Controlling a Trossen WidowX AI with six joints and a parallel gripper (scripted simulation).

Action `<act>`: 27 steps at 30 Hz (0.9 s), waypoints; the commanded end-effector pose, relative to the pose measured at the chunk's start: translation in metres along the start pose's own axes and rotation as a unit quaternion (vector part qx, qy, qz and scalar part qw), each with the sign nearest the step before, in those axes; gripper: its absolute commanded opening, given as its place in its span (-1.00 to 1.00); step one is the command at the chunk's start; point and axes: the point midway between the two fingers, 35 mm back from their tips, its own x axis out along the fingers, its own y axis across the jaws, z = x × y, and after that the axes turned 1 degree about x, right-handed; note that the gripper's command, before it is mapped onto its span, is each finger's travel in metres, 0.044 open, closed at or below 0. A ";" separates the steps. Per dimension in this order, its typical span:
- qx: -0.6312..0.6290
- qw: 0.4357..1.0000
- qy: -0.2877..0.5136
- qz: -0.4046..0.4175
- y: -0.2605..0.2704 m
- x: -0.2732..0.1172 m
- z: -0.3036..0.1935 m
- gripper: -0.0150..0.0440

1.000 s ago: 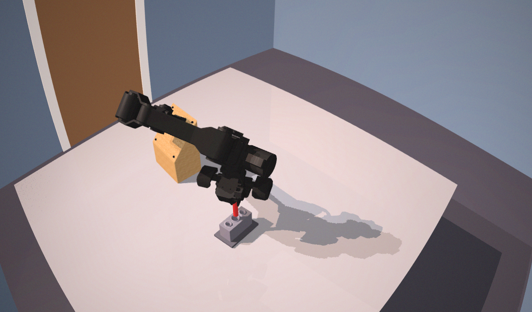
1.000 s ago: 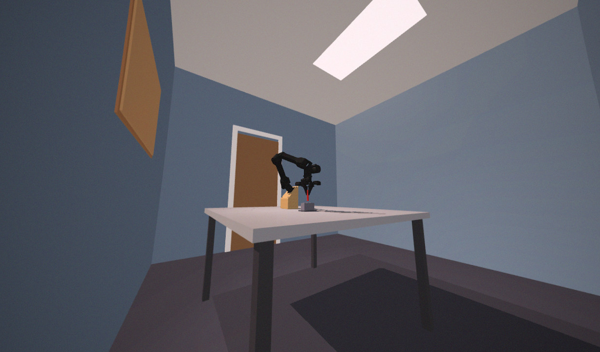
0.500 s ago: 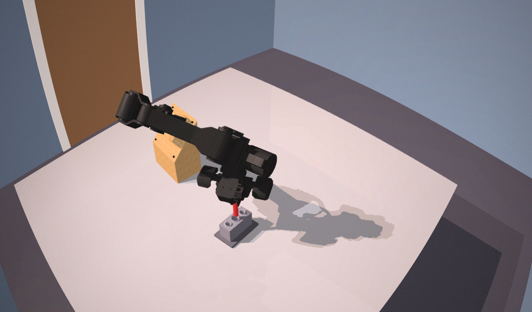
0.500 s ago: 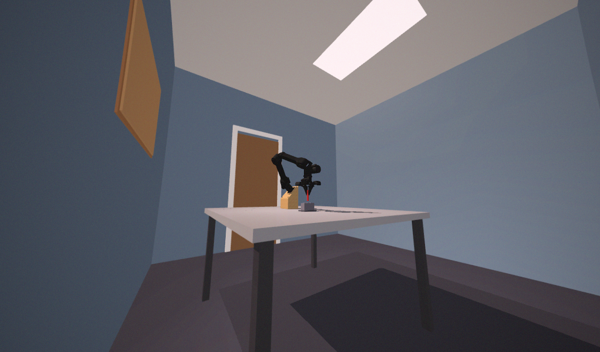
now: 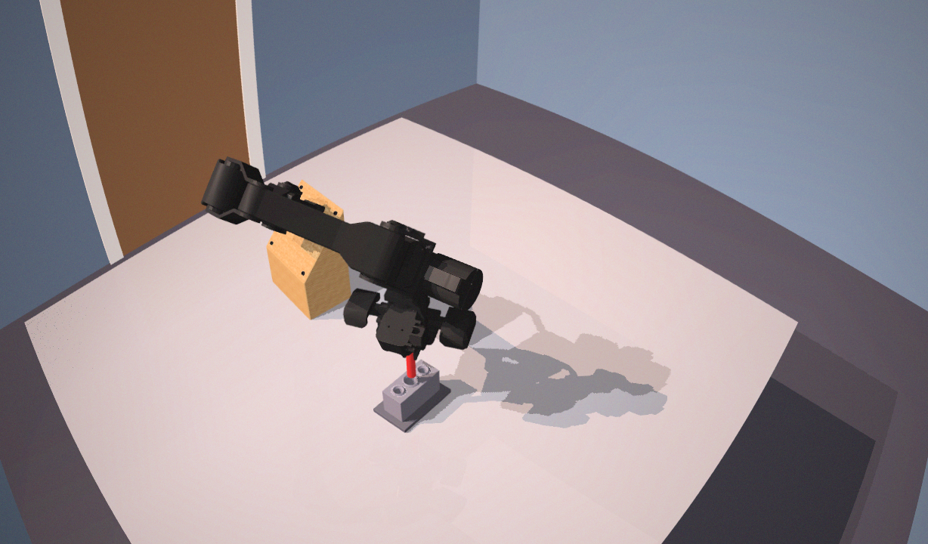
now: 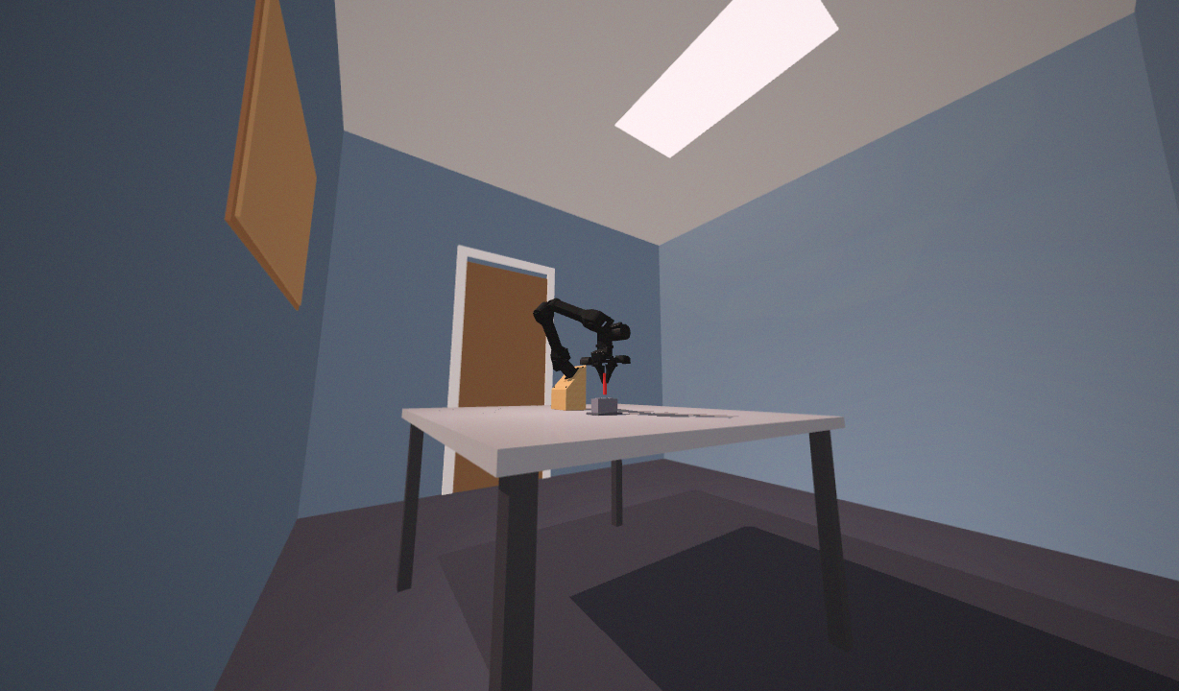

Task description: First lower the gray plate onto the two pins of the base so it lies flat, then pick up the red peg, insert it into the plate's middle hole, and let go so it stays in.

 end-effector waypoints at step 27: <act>0.001 1.000 0.001 -0.001 -0.002 0.015 0.000 -0.49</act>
